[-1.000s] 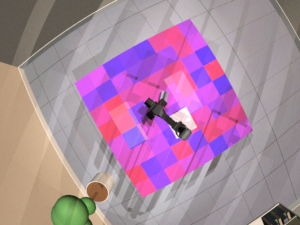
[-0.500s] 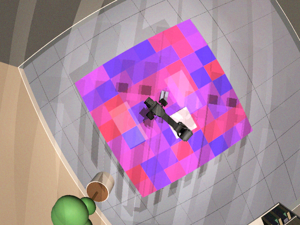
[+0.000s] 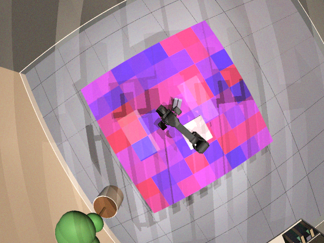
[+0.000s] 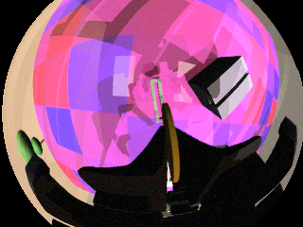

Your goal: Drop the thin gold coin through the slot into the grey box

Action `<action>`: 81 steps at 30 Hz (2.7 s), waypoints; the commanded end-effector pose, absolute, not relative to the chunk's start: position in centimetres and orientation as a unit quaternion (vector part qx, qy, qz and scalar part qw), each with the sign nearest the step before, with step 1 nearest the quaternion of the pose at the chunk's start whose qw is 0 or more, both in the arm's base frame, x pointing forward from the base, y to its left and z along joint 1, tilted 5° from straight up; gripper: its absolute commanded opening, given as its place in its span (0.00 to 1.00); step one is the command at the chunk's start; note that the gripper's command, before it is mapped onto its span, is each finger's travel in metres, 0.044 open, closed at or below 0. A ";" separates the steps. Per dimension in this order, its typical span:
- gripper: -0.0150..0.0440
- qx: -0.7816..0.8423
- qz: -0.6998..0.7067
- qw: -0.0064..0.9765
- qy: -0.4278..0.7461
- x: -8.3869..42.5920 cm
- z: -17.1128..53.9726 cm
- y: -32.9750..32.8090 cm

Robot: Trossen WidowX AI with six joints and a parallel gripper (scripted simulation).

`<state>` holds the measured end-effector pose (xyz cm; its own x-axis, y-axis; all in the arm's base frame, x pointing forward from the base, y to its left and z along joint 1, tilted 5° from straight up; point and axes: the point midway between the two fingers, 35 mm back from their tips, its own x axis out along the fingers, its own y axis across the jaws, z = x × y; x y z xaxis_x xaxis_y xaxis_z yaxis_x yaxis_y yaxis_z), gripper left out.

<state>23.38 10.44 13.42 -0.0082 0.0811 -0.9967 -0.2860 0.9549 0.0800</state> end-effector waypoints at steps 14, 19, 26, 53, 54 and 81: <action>0.25 0.117 -0.057 0.696 0.706 23.6 13.9 10.6; 0.25 0.175 -0.117 0.684 0.698 23.6 13.9 10.6; 0.25 0.256 -0.199 0.658 0.680 23.7 14.0 10.7; 0.25 0.271 -0.218 0.653 0.673 26.5 13.8 7.3; 0.25 0.271 -0.218 0.653 0.673 26.6 13.8 7.1; 0.25 0.270 -0.219 0.654 0.672 29.6 13.2 0.9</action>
<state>29.17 1.70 13.33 0.0042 0.0772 -0.9970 0.6526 0.7553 0.0613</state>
